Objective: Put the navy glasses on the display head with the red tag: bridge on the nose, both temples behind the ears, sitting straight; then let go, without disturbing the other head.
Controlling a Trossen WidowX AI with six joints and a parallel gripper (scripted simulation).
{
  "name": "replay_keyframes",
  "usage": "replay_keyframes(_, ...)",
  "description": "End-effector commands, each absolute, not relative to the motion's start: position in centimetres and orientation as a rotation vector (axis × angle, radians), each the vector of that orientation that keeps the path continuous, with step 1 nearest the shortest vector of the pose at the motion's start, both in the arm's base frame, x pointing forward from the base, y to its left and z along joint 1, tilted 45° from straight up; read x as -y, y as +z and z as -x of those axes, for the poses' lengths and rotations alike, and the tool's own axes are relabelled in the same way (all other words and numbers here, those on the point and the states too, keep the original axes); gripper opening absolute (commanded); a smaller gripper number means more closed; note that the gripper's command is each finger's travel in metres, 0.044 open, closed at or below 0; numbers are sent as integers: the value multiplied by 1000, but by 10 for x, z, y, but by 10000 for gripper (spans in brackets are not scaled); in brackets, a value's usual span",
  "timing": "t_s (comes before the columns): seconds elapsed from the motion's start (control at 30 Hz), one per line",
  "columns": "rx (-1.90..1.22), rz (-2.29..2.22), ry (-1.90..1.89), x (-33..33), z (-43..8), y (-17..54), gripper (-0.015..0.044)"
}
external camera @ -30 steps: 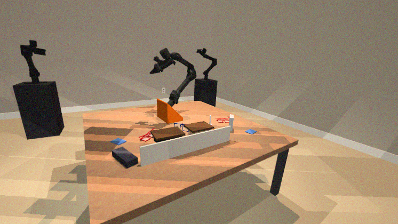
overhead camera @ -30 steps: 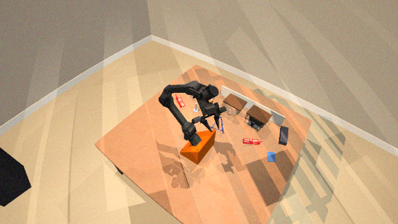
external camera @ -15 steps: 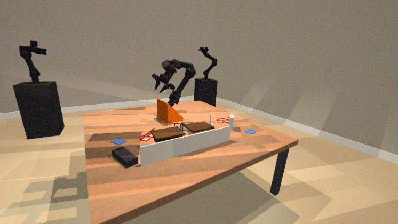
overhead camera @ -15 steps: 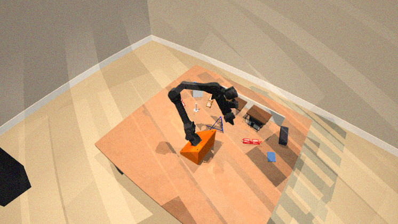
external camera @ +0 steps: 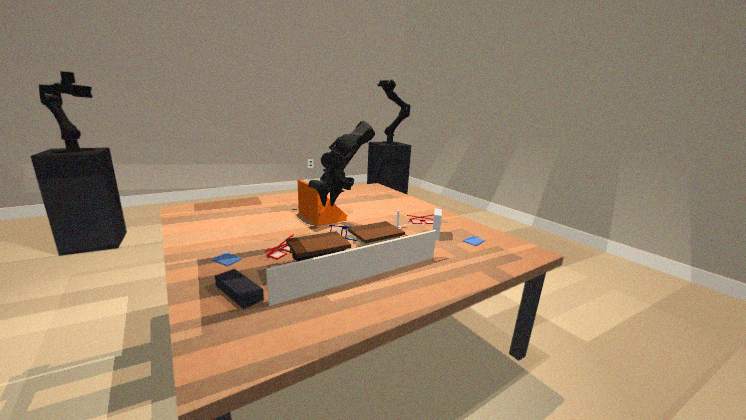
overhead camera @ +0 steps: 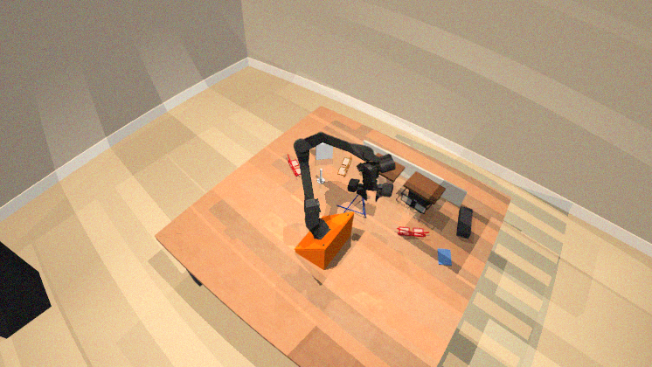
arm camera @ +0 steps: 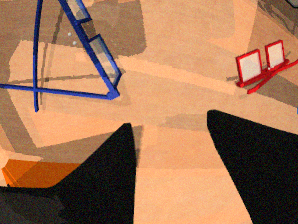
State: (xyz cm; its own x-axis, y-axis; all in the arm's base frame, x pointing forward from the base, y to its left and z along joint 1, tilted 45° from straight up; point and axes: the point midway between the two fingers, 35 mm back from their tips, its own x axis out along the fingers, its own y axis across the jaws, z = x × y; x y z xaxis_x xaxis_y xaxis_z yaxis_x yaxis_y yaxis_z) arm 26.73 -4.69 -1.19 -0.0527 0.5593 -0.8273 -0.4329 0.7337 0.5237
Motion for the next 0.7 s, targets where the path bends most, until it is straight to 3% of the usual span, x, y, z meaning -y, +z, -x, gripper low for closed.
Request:
replay_keyframes(0.0,-1237,-5,1166,-14,-263,-25,200)
replay_keyframes(0.33,-1233,-4,1172,-15,-266,-26,200)
replay_keyframes(0.43,-1233,-4,1172,-15,-266,-26,121)
replay_keyframes(0.67,-1233,-4,1172,-15,-266,-26,120)
